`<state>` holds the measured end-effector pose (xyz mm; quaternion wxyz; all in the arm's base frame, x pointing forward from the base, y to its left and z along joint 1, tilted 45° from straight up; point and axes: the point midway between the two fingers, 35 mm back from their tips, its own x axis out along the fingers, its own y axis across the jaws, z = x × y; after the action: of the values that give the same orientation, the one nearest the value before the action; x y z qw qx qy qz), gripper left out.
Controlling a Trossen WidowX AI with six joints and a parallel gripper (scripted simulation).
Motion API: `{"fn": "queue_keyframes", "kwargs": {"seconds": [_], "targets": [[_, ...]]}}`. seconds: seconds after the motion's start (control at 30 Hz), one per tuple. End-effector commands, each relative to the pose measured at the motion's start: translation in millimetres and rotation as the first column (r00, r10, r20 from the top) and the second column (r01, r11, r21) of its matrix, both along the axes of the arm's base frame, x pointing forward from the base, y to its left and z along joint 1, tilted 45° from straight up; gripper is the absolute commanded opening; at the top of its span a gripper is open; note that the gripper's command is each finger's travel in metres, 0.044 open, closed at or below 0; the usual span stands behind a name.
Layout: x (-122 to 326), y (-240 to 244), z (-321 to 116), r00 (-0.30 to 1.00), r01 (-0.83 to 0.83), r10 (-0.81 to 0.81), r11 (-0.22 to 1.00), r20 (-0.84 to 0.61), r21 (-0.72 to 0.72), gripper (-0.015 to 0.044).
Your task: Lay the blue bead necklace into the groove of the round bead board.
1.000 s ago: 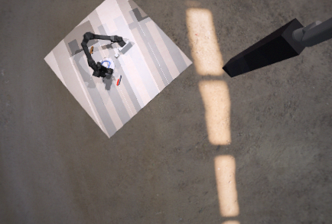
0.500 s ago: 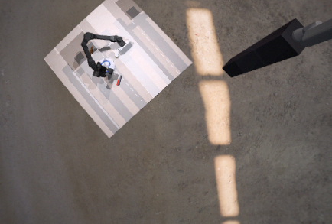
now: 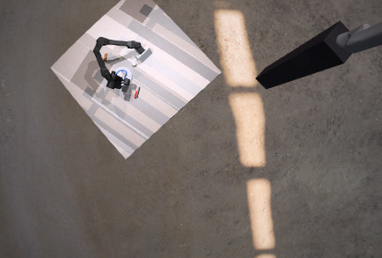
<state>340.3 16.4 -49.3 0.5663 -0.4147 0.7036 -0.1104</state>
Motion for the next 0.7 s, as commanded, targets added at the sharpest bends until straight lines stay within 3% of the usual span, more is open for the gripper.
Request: {"fn": "queue_keyframes", "kwargs": {"seconds": [0.0,0.17,0.57,0.67], "targets": [[-0.2,0.7,0.4,1.000,0.005,-0.005,1.000,0.003,0.003,0.0440],[-0.2,0.7,0.4,1.000,0.005,-0.005,1.000,0.003,0.003,0.0440],[-65.1,-6.1,48.2,0.969,-0.170,0.171,0.985,-0.176,0.022,0.0125],[-80.3,-9.0,56.1,0.954,-0.206,0.208,0.978,-0.214,0.030,0.0120]]}}
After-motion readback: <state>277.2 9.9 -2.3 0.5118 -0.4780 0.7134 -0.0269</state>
